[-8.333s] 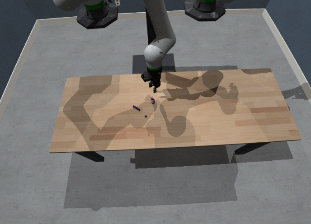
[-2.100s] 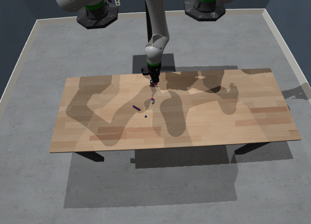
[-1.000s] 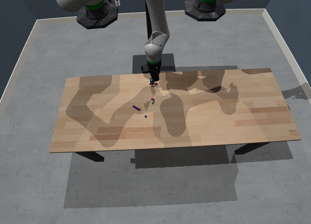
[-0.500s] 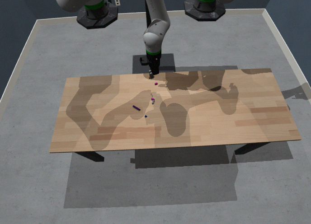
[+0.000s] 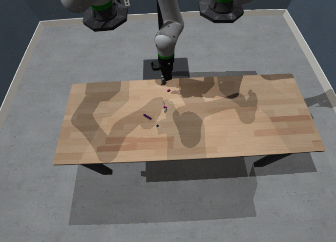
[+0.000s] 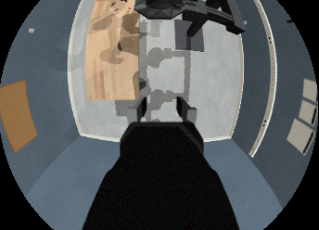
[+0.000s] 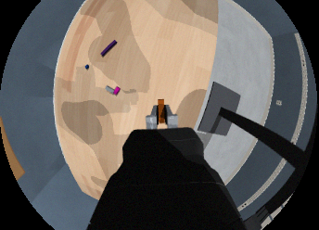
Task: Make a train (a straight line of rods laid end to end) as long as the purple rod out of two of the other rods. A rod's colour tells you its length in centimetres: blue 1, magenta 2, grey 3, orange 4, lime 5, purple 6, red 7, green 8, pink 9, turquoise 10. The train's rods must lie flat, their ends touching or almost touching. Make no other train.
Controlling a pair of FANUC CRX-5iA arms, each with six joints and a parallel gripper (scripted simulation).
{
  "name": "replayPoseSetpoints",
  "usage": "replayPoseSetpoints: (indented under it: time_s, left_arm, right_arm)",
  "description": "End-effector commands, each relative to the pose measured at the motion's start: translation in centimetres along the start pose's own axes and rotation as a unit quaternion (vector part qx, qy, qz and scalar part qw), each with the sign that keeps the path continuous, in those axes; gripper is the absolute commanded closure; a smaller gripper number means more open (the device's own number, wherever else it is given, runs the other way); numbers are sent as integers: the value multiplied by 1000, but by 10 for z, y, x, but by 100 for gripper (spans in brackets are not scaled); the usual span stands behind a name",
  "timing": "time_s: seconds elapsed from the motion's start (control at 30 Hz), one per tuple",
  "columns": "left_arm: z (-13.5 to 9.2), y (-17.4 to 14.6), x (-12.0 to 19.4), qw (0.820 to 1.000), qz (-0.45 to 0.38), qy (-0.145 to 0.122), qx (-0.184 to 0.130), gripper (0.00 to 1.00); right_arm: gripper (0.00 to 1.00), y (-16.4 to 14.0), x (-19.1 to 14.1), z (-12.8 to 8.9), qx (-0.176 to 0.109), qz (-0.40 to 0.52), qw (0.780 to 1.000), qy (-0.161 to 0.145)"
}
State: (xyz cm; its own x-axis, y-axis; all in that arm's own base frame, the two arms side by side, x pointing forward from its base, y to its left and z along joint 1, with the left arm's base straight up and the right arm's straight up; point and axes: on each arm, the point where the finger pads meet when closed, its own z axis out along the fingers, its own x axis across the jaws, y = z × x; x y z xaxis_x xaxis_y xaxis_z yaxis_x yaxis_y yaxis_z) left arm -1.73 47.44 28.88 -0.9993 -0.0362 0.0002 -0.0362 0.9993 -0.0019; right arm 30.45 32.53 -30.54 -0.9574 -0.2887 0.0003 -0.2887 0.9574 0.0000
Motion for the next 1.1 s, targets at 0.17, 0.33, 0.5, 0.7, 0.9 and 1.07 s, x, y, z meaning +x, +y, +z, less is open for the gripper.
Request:
replayPoseSetpoints:
  time_s: [0.17,0.33,0.5,0.7,0.9,1.07]
  left_arm:
    - [-1,0,0,1000,0,0,-1,0]
    - [-1,0,0,1000,0,0,-1,0]
    - [-1,0,0,1000,0,0,-1,0]
    - [-1,0,0,1000,0,0,-1,0]
    - [-1,0,0,1000,0,0,-1,0]
    - [-1,0,0,1000,0,0,-1,0]
  right_arm:
    - [76,1,-1,-1,0,0,1000,-1]
    - [76,1,-1,-1,0,0,1000,-1]
    - [76,1,-1,0,0,0,1000,-1]
    - [76,1,-1,4,0,-2,1000,-1]
    - [76,1,-1,21,0,-2,1000,-1]
    - [76,1,-1,43,0,-2,1000,-1]
